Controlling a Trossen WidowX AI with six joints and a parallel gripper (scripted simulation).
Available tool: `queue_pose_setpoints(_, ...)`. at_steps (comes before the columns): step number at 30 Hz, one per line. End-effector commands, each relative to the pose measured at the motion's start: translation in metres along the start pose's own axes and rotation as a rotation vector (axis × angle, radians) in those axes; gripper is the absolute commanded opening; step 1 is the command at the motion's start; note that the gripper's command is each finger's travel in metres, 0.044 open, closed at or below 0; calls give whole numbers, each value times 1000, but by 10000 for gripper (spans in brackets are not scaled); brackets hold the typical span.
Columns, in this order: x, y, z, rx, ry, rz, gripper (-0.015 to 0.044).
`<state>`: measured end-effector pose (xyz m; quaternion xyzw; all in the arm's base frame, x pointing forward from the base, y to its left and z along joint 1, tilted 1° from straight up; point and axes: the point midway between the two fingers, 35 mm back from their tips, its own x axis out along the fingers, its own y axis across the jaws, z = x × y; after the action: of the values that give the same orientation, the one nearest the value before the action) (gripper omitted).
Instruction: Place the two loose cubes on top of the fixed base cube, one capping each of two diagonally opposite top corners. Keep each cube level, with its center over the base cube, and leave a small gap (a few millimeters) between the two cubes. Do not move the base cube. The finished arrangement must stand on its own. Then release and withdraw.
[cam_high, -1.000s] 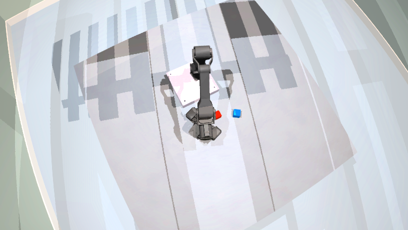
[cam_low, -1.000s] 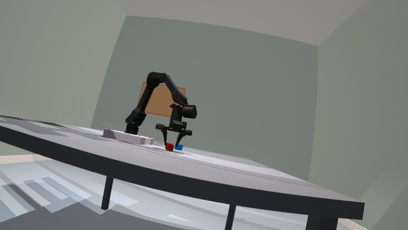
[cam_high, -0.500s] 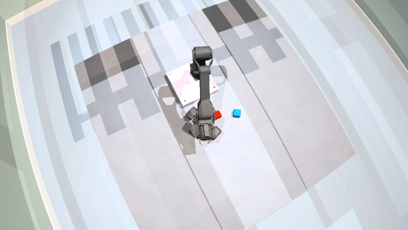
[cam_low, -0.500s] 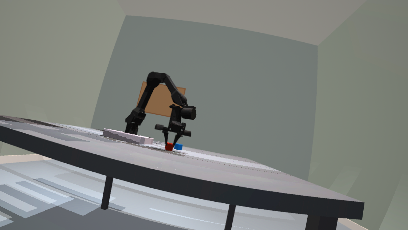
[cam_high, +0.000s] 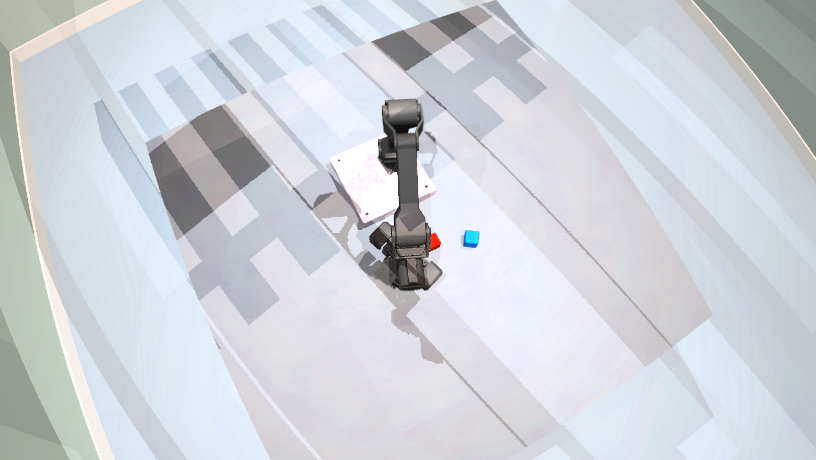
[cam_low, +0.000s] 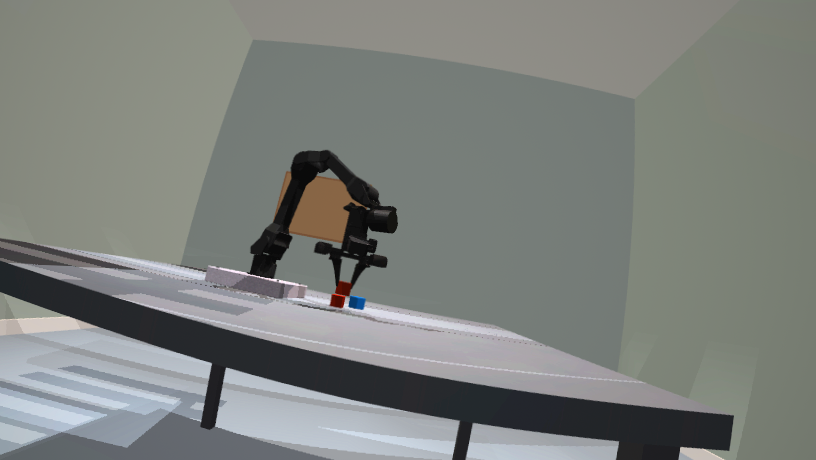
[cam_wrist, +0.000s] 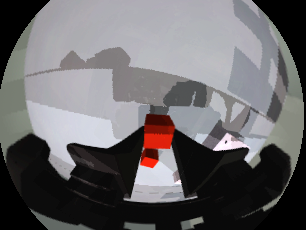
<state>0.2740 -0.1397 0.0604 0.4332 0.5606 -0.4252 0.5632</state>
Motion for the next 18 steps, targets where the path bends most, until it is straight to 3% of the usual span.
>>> queue_pose_setpoints(1,-17,2,1,5,-5,11,105)
queue_pose_setpoints(18,-66,-2,-3,5,-5,11,105)
